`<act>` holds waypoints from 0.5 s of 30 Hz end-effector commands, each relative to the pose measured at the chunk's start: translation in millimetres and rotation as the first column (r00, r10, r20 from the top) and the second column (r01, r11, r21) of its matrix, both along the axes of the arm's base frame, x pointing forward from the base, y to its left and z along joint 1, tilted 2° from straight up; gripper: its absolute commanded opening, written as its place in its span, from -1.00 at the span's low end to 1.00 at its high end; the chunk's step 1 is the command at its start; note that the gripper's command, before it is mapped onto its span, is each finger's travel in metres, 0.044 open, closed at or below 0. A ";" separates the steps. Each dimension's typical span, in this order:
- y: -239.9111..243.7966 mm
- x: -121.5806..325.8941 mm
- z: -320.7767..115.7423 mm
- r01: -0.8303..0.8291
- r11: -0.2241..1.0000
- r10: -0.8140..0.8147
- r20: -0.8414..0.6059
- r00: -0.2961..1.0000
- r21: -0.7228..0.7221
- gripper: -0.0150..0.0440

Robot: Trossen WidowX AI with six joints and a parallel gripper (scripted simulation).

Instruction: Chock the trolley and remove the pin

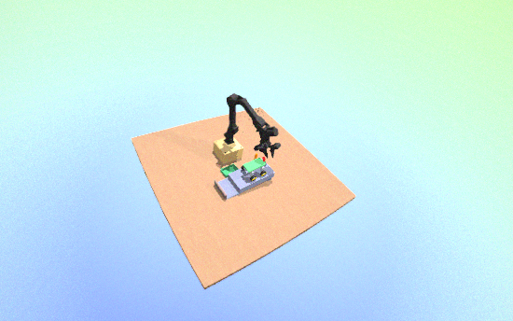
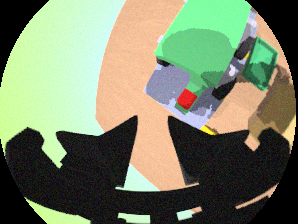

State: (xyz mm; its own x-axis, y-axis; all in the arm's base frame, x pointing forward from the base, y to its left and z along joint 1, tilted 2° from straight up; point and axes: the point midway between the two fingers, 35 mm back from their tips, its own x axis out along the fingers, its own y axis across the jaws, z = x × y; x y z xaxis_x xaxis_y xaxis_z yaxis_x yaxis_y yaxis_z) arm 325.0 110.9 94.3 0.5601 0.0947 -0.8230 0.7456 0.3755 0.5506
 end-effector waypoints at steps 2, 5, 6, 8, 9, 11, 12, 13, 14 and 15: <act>15.7 -37.1 -16.7 0.080 0.996 -0.071 -0.192 0.979 0.041 0.15; 22.0 -67.5 -25.3 0.159 0.987 -0.141 -0.327 0.934 0.028 0.15; 23.3 -77.8 -27.4 0.186 0.982 -0.167 -0.369 0.914 0.016 0.15; 24.7 -98.6 -30.2 0.241 0.970 -0.224 -0.444 0.867 -0.018 0.15; 24.9 -109.0 -31.0 0.268 0.963 -0.254 -0.478 0.841 -0.041 0.15; 24.2 -127.7 -31.2 0.314 0.945 -0.312 -0.530 0.788 -0.090 0.15; 23.9 -132.7 -31.1 0.326 0.940 -0.329 -0.542 0.773 -0.105 0.15; 23.7 -134.3 -31.0 0.330 0.938 -0.334 -0.546 0.768 -0.110 0.15; 23.7 -134.3 -31.0 0.330 0.938 -0.334 -0.546 0.768 -0.110 0.15; 23.7 -134.3 -31.0 0.330 0.938 -0.334 -0.546 0.768 -0.110 0.15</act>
